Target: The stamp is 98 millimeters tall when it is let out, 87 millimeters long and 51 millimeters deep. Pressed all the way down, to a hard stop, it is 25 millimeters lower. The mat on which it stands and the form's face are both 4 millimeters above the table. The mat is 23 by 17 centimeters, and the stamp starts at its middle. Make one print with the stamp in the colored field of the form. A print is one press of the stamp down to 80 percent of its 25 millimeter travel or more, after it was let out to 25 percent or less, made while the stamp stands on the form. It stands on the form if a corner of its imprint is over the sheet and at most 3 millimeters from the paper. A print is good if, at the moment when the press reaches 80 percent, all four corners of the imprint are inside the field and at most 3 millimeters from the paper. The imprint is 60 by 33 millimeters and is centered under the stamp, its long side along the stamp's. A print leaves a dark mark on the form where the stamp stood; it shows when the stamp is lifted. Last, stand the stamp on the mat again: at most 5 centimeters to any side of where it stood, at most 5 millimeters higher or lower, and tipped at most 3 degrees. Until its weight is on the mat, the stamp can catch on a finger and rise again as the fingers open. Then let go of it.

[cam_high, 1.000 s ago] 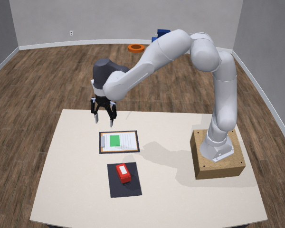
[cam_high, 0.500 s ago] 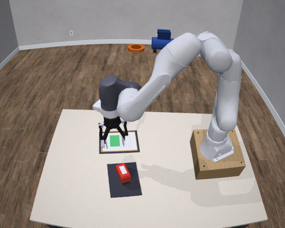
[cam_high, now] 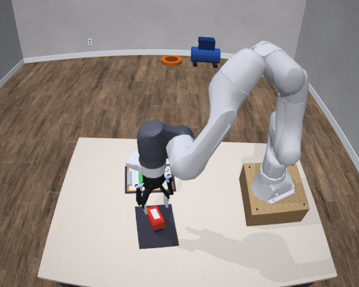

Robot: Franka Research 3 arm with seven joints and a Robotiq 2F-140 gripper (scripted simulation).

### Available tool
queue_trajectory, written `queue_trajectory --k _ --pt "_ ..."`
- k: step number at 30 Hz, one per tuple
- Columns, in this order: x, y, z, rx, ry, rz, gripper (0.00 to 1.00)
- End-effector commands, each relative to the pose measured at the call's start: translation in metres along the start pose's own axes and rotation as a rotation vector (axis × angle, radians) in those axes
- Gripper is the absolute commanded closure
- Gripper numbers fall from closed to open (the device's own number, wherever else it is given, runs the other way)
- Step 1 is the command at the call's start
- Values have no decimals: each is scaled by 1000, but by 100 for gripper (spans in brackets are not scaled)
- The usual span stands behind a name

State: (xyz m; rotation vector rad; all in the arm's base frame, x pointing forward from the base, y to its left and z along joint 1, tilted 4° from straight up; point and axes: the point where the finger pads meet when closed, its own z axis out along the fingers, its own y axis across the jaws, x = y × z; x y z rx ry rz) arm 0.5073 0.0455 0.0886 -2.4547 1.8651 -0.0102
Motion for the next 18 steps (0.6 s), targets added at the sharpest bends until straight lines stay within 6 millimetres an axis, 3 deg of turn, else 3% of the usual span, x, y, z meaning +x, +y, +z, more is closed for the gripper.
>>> queue_trajectory --k 1,10,18 --pt "0 -3 -1 14 4 31 45" --pt "0 -3 1 14 4 31 45" --pt "0 -4 14 14 4 31 45"
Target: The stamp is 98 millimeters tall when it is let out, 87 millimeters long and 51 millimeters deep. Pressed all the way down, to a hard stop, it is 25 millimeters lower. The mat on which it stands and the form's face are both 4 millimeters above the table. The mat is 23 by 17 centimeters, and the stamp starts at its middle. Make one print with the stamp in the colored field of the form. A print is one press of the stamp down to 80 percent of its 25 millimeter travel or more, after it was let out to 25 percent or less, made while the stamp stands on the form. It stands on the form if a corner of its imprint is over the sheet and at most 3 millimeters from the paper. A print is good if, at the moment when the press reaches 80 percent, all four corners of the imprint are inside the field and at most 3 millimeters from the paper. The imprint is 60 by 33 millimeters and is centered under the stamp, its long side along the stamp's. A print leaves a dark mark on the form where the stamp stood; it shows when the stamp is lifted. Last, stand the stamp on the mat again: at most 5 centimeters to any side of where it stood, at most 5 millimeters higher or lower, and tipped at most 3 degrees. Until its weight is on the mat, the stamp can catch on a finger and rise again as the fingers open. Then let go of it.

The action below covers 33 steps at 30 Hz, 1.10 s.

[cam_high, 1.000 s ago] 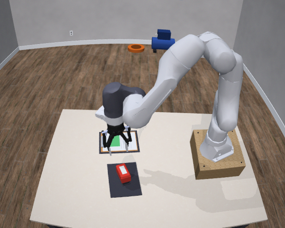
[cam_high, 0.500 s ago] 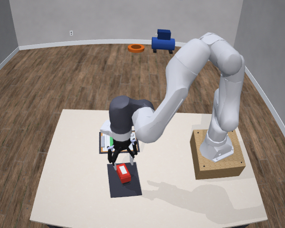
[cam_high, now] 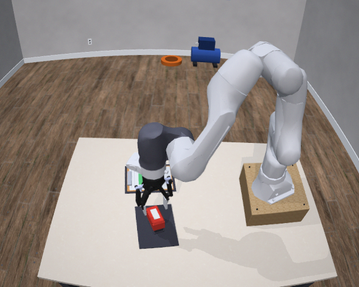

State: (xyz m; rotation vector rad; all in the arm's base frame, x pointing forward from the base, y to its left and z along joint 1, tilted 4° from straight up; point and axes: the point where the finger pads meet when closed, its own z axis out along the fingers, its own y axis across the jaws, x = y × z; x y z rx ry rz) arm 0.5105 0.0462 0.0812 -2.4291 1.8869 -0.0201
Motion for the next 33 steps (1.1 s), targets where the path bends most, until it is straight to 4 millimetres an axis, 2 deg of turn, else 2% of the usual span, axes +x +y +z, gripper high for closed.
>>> queue_trajectory --k 1,12,14,20,25,33 --pt "0 -1 10 4 3 10 45" --pt "0 -1 60 4 3 10 45" --pt "0 -1 60 4 3 10 45" --pt "0 -1 82 4 3 10 45" --pt "0 -1 91 4 3 10 45" --pt "0 -1 92 4 3 10 45"
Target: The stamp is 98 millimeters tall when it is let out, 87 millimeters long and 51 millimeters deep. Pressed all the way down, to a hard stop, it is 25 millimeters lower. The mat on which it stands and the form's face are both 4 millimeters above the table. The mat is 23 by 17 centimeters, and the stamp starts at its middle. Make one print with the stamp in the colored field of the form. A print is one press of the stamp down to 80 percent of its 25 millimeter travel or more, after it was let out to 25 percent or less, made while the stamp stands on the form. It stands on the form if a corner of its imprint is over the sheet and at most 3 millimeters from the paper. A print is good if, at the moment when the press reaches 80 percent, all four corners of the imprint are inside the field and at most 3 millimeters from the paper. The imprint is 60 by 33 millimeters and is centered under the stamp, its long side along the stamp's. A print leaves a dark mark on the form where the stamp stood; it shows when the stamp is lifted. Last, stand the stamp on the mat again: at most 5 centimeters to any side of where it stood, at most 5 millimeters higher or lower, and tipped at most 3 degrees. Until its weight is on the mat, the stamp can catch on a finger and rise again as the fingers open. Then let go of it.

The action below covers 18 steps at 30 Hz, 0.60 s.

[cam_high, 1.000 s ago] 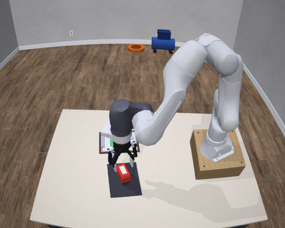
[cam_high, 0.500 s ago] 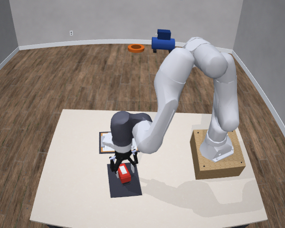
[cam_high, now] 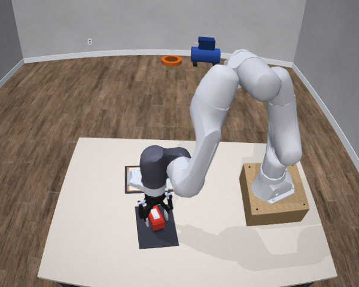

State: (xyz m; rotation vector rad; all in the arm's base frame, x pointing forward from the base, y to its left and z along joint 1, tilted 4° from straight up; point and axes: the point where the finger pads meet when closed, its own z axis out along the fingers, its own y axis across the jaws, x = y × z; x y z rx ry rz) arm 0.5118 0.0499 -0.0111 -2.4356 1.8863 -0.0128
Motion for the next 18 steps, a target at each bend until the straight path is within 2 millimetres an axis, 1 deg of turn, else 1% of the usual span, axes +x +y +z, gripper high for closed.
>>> queue_trajectory --k 1,7,8,18 --pt "1 -4 -1 11 3 13 45" --pt "1 -4 -1 11 3 13 45" --pt "1 -4 -1 11 3 13 79" --pt "1 -4 -1 11 3 13 79"
